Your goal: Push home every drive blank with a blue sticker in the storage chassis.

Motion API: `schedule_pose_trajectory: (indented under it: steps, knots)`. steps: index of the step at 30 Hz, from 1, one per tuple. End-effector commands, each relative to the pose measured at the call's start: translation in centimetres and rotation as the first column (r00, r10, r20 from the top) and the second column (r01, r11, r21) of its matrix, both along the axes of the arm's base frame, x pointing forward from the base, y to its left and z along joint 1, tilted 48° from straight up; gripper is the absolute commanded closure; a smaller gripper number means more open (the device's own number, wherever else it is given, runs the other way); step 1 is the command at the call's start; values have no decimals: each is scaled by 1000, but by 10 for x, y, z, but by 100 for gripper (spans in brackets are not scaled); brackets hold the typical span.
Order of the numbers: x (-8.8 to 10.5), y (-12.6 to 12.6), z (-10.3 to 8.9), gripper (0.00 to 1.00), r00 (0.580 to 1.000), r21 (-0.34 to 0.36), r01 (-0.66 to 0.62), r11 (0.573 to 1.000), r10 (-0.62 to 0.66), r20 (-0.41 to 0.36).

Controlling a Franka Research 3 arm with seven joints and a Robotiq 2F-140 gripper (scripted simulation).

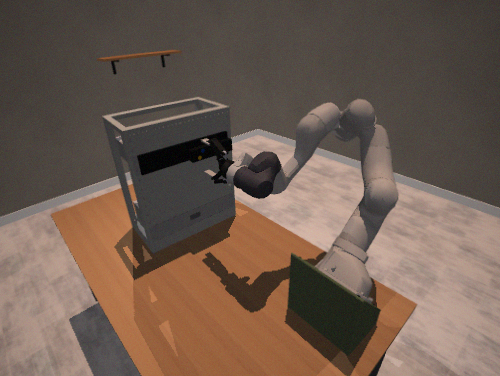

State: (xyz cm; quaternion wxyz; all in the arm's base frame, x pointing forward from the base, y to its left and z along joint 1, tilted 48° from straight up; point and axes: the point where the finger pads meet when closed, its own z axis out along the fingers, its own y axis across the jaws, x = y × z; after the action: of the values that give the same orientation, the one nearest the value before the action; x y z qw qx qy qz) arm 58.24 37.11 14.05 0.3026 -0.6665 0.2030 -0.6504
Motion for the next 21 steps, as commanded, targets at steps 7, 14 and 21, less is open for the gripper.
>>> schedule_pose_trajectory:
  steps: [7,14,21]
  knots:
    - [5,-23,24,0,1000,-4,1,1000,-1,-1]
    - [8,-48,50,0,1000,-4,1,1000,-1,-1]
    - [9,-55,57,0,1000,-4,1,1000,-1,-1]
